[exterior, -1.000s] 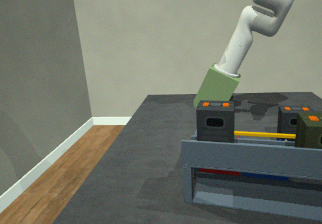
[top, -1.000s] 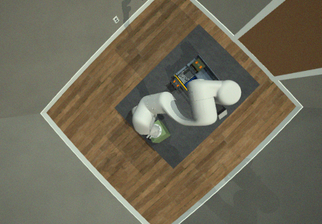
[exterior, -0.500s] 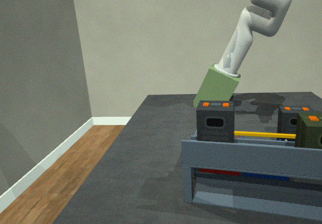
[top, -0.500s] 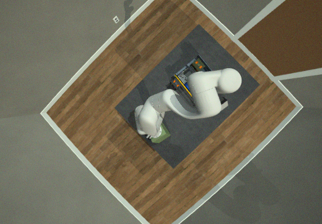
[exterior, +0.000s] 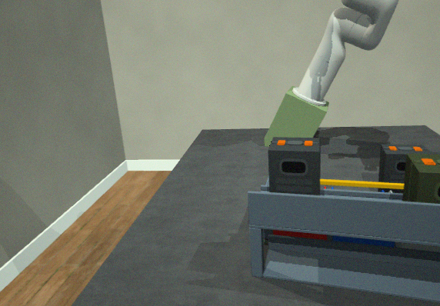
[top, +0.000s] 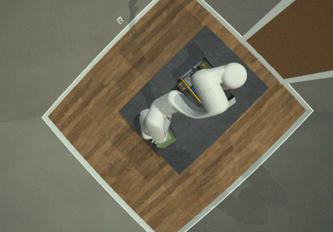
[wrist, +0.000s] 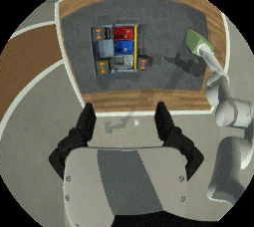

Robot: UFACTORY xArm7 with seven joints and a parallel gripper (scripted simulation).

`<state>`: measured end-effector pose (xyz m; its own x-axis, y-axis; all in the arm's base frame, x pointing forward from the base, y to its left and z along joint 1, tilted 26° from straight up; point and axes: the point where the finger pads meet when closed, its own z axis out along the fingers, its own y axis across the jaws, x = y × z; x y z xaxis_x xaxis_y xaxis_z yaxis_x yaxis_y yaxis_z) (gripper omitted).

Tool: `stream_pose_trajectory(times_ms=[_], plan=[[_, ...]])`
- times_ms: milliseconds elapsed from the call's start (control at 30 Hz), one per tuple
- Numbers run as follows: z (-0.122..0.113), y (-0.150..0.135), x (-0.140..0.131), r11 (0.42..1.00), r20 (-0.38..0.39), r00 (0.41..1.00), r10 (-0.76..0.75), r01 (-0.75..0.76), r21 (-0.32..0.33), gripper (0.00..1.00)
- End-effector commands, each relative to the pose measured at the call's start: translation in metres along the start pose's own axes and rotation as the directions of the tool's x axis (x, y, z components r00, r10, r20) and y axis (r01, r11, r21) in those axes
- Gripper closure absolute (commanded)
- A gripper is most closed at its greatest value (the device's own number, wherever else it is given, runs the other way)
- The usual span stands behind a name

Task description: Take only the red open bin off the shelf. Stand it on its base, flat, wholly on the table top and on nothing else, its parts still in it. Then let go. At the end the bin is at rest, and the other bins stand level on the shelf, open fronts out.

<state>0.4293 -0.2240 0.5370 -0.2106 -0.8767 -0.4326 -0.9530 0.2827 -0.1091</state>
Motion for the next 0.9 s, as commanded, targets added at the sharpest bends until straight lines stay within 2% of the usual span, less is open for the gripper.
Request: stream_pose_trajectory(times_ms=[0,67,467,500,633,867], plan=[[-0.0020,0.0034,0.0038,0.999,-0.001,1.000,0.000,0.000,-0.049,0.00],[-0.0026,0.0055,0.0063,0.996,-0.001,1.000,0.000,0.000,-0.084,0.00],[-0.0026,0.0055,0.0063,0.996,-0.001,1.000,0.000,0.000,-0.084,0.00],[-0.0020,0.0067,0.0070,1.000,-0.001,1.000,0.000,0.000,-0.027,0.00],[-0.0030,0.0091,0.0100,0.996,-0.001,1.000,0.000,0.000,-0.084,0.00],[-0.0030,0.0091,0.0100,0.996,-0.001,1.000,0.000,0.000,-0.084,0.00]])
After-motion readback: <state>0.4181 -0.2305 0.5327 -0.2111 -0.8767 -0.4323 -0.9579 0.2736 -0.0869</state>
